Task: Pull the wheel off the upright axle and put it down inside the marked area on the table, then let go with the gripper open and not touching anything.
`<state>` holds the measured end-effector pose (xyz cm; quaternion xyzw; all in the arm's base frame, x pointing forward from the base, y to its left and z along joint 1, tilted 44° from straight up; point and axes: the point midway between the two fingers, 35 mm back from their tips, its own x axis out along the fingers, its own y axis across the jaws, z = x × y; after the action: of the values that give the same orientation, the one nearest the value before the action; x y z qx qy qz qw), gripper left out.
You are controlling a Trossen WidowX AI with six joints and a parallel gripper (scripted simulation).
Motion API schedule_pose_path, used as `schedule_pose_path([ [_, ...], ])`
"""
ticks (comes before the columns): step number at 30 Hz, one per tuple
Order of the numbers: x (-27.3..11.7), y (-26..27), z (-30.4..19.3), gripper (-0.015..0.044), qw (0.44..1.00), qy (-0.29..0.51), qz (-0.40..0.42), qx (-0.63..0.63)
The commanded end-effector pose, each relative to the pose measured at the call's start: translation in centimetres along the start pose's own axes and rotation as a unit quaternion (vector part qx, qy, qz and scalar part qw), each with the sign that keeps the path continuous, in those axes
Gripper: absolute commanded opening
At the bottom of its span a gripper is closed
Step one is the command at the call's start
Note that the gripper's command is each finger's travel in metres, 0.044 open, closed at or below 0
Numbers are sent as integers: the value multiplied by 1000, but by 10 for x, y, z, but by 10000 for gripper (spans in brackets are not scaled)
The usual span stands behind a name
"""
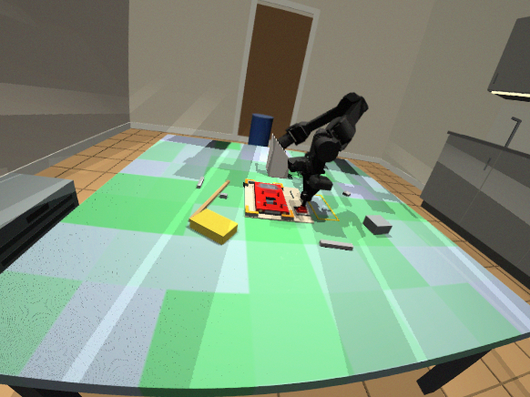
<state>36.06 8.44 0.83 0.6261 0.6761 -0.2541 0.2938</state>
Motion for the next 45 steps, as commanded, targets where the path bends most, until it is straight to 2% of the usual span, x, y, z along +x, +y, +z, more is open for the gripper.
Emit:
schedule_pose_path([
  [1, -1, 0, 0, 0, 1000, -1, -1, -1],
  [16, -7, 0, 0, 0, 1000, -1, 0, -1],
  [26, -42, -1, 0, 0, 1000, -2, 0, -1],
  [28, -37, -1, -1, 0, 1000, 0, 1, 1],
  [45, -41, -28, -51, 0, 1000, -1, 0, 1],
])
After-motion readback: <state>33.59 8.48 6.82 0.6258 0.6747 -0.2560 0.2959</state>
